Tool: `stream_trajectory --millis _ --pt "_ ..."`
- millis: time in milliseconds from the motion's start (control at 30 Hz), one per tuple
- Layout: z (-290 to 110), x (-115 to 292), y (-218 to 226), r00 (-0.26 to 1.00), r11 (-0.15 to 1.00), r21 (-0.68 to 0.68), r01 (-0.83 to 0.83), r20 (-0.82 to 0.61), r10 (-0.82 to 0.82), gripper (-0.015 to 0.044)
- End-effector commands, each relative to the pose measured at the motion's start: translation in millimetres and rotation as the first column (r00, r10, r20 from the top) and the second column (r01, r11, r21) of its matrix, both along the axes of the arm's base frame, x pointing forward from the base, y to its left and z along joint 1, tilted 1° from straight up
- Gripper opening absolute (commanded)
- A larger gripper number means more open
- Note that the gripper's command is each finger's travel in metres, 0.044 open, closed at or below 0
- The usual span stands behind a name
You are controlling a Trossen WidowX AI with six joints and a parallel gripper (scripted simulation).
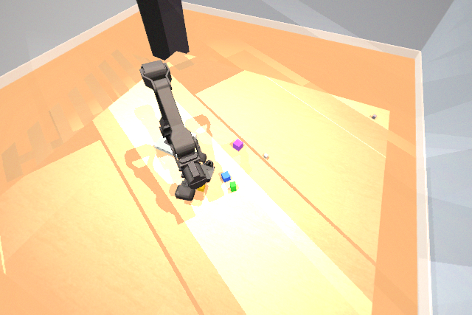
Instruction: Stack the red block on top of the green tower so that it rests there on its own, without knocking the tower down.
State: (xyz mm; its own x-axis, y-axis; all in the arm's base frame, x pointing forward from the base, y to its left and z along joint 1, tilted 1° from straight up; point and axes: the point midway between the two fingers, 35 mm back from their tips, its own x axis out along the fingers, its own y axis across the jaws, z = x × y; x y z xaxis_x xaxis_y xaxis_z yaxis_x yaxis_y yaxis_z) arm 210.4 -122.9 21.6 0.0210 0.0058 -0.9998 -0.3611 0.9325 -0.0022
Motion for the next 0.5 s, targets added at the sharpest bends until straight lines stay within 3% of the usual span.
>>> stream_trajectory --millis 0,267,467 --pt "0 -1 0 1.0 1.0 -0.003 0.003 -0.003 -0.003 0.0066" --pt "1 -1 0 1.0 1.0 -0.003 0.003 -0.003 -0.003 0.0" --pt "23 0 0 1.0 1.0 -0.003 0.003 -0.003 -0.003 0.0"
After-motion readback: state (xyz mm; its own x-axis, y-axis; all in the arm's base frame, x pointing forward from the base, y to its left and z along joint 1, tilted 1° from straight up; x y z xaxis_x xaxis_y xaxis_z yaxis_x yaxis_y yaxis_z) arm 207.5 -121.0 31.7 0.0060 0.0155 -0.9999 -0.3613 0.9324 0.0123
